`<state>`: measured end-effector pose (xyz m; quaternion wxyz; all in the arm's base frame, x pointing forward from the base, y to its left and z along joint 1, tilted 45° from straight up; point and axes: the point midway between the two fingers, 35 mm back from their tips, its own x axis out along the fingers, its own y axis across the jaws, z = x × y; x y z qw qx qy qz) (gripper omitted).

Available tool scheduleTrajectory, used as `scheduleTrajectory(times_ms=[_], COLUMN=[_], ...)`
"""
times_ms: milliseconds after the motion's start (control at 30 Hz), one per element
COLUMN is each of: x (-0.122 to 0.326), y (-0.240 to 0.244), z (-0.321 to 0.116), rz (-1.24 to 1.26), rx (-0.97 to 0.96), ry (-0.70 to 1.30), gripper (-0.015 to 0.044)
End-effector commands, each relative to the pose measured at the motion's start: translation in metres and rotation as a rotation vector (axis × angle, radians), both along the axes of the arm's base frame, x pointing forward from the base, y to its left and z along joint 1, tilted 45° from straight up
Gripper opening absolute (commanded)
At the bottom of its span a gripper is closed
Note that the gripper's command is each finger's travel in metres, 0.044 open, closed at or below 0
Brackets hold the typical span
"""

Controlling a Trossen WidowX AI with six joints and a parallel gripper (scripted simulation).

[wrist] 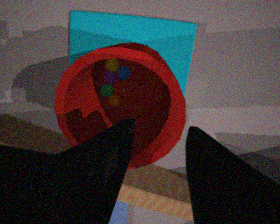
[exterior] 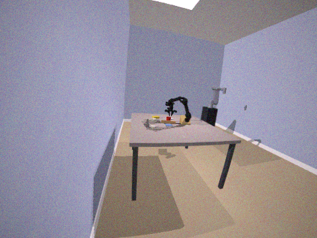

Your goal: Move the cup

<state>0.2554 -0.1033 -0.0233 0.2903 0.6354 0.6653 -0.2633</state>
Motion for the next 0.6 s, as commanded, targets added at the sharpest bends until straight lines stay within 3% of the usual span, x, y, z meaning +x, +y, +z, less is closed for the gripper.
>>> scheduleTrajectory(times_ms=[0,400,567], x=[0.0,0.001,0.002], y=[-0.003,-0.005,-0.016], z=[0.003,0.004,0.015], rz=[0.005,0.0,0.001], rx=[-0.002,0.0,-0.002], ry=[-0.001,0.0,0.0], gripper=[0.0128,0.044,0.044])
